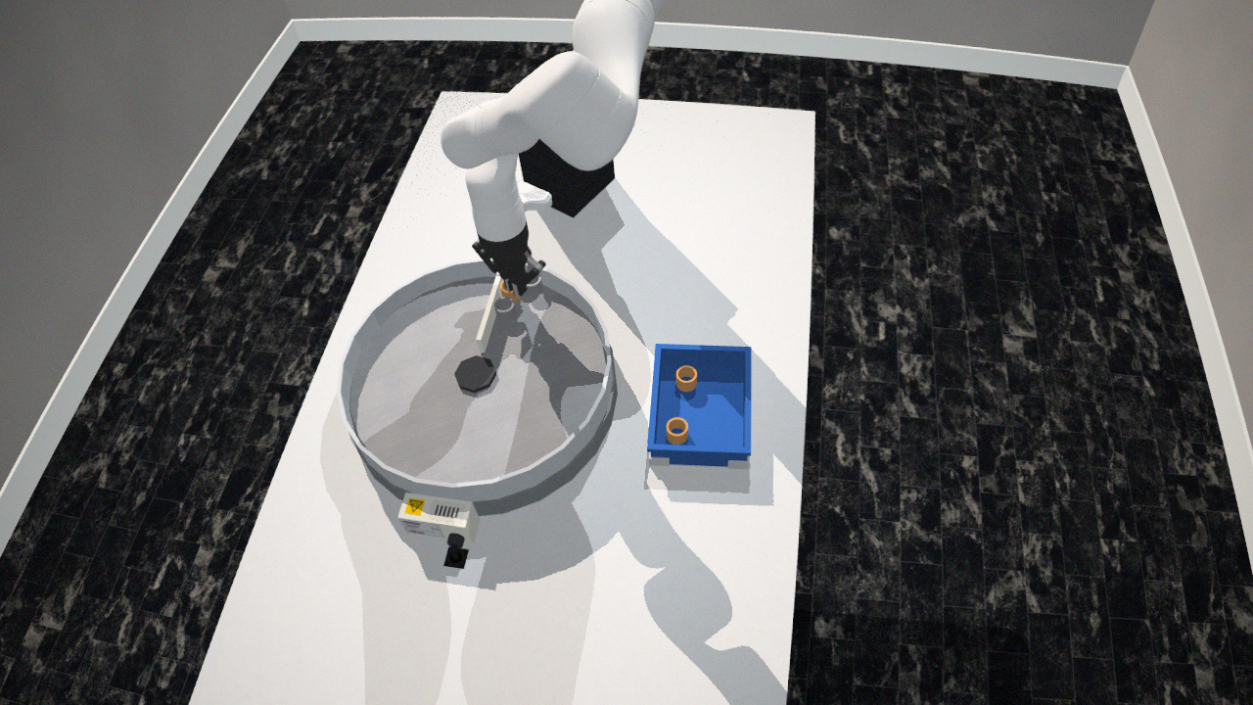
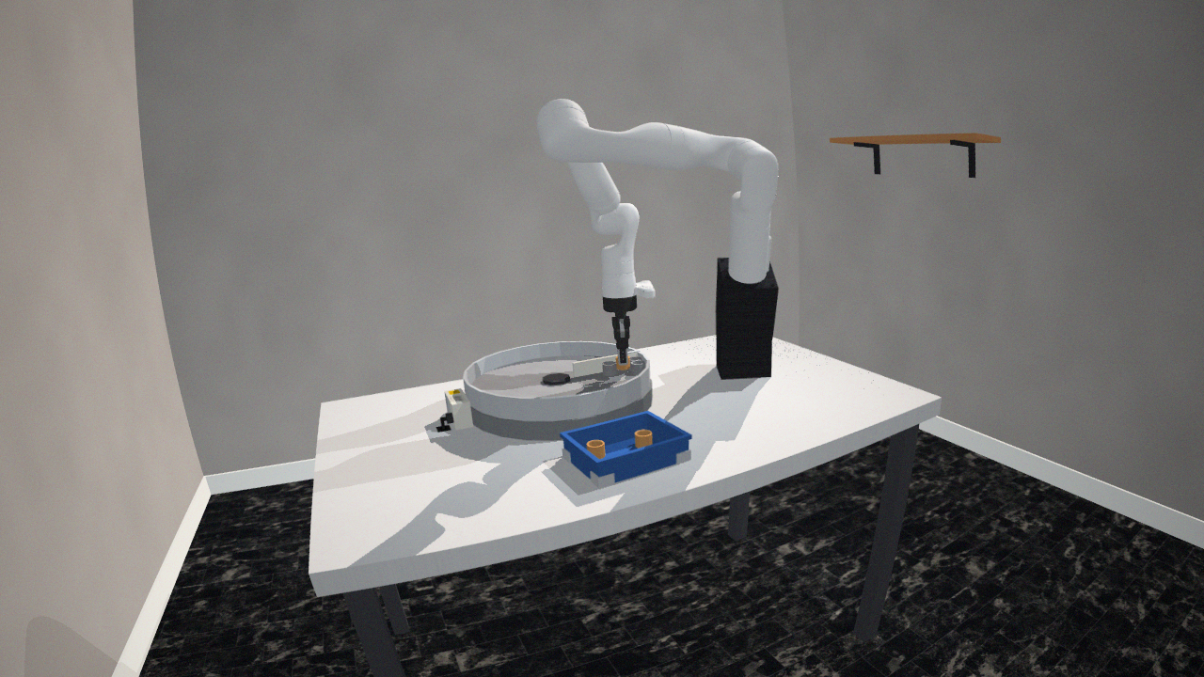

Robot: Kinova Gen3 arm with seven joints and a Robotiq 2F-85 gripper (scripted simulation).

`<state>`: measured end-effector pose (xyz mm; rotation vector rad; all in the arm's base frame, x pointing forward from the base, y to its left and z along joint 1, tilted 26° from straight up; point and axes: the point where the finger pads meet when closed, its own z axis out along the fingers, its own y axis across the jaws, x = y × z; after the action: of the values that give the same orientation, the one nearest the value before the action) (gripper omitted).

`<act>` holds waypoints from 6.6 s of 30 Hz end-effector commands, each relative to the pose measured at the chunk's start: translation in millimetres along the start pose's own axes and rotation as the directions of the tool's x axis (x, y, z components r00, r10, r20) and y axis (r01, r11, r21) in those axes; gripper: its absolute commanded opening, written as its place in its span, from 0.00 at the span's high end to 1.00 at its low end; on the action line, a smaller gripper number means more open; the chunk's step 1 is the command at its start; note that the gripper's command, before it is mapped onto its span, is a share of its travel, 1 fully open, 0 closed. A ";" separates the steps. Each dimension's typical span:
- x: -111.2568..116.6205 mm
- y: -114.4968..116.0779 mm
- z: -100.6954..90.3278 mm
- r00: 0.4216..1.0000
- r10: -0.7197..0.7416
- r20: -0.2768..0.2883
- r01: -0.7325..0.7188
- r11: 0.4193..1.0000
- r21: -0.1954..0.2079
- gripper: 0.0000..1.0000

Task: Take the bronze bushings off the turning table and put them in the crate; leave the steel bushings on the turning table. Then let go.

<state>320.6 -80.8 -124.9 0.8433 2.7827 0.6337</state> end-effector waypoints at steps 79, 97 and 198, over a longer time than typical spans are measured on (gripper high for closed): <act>-1.0 -0.3 -35.9 1.000 0.001 0.004 -0.001 1.000 0.000 1.00; -0.8 -0.3 -53.0 1.000 0.001 0.004 -0.001 1.000 0.000 1.00; -13.1 266.5 -68.7 1.000 0.006 0.002 -0.006 1.000 0.003 1.00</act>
<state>442.8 87.3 53.5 0.8567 2.7832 0.6283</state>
